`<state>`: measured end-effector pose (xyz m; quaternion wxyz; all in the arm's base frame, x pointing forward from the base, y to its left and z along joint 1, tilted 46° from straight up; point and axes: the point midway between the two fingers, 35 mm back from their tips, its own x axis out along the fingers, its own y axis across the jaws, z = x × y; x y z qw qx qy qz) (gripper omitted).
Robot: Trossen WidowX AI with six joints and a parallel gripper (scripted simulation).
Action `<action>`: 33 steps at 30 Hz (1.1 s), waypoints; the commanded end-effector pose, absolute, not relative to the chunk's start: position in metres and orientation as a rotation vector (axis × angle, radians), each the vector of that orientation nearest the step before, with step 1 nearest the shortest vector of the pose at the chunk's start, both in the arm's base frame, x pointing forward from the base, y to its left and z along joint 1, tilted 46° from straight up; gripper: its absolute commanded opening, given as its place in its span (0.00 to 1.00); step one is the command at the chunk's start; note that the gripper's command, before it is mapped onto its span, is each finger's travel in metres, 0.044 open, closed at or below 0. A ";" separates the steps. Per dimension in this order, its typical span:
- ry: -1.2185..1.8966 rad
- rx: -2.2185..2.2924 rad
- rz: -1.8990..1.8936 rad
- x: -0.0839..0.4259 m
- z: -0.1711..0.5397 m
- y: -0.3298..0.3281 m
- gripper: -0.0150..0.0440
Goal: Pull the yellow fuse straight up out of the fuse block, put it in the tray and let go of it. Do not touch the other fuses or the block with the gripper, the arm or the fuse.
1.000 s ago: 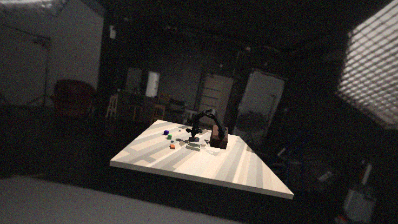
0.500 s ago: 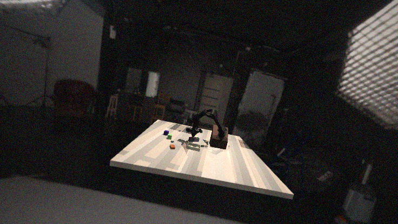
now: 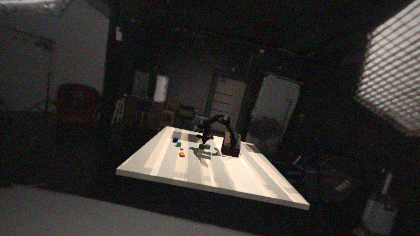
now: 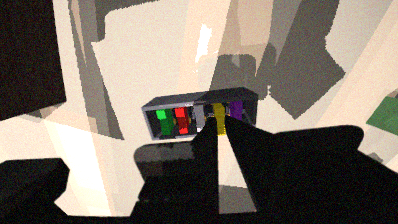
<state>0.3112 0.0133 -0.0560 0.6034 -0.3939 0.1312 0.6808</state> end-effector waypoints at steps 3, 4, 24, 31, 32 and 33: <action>0.303 -0.916 1.575 0.311 -0.054 0.010 0.25; 0.303 -0.916 1.575 0.311 -0.053 0.010 0.25; 0.303 -0.915 1.574 0.311 -0.047 0.003 0.25; 0.303 -0.915 1.574 0.311 -0.044 0.000 0.25; 0.303 -0.915 1.574 0.311 -0.044 0.000 0.25; 0.303 -0.914 1.574 0.311 -0.044 0.000 0.25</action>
